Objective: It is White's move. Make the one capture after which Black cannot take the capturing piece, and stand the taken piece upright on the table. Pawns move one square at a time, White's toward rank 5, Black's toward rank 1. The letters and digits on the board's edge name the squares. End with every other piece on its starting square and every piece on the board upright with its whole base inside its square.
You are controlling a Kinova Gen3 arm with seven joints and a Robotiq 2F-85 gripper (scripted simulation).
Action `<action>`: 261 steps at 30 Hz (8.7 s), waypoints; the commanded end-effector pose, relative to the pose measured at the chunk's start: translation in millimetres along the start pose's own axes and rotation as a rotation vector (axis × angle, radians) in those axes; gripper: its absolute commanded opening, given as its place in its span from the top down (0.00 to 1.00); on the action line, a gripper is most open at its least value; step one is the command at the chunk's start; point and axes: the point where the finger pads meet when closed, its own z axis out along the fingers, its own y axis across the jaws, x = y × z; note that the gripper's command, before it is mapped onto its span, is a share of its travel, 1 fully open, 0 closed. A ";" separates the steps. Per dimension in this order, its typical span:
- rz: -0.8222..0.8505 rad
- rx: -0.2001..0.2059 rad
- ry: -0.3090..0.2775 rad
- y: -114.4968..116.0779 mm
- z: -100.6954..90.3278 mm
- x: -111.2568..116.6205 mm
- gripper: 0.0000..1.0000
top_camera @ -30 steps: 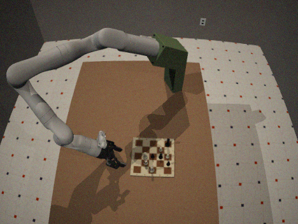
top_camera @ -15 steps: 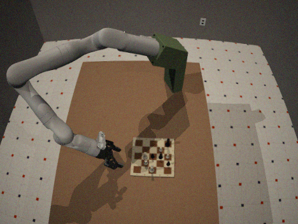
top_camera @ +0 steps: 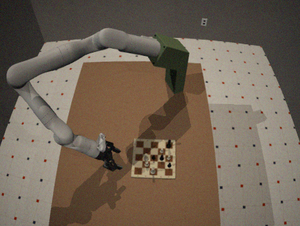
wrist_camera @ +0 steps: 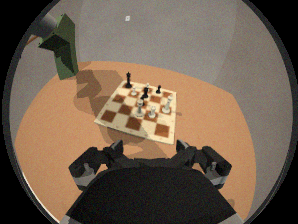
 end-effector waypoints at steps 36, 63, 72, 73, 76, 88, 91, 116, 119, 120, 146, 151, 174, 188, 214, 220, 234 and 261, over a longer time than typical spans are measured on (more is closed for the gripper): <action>0.127 -0.012 -0.058 -13.0 2.7 -25.4 0.00; 0.201 -0.018 -0.094 -22.6 3.7 -41.6 0.00; 0.210 -0.019 -0.099 -24.0 3.8 -43.8 0.00; 0.219 -0.019 -0.103 -25.1 3.8 -45.6 0.00; 0.226 -0.020 -0.106 -26.1 3.9 -47.2 0.00; 0.239 -0.021 -0.113 -28.0 4.0 -50.2 0.00; 0.243 -0.022 -0.115 -28.6 4.0 -51.1 0.00; 0.245 -0.022 -0.116 -28.9 4.0 -51.5 0.00; 0.245 -0.022 -0.116 -28.9 4.0 -51.5 0.00; 0.245 -0.022 -0.116 -28.9 4.0 -51.5 0.00; 0.245 -0.020 -0.114 -28.7 1.9 -49.0 0.00; 0.246 -0.015 -0.106 -28.1 -9.4 -36.6 0.00; 0.245 -0.022 -0.115 -16.2 -60.8 8.3 0.00; 0.135 0.031 -0.105 -12.5 -43.7 22.8 0.00; -0.947 0.520 -0.189 6.4 72.6 157.4 0.00; -1.170 0.588 -0.255 20.8 88.3 181.0 0.00; -1.540 0.707 -0.422 51.2 106.0 223.6 0.00; -1.567 0.719 -0.434 51.4 106.7 226.6 0.00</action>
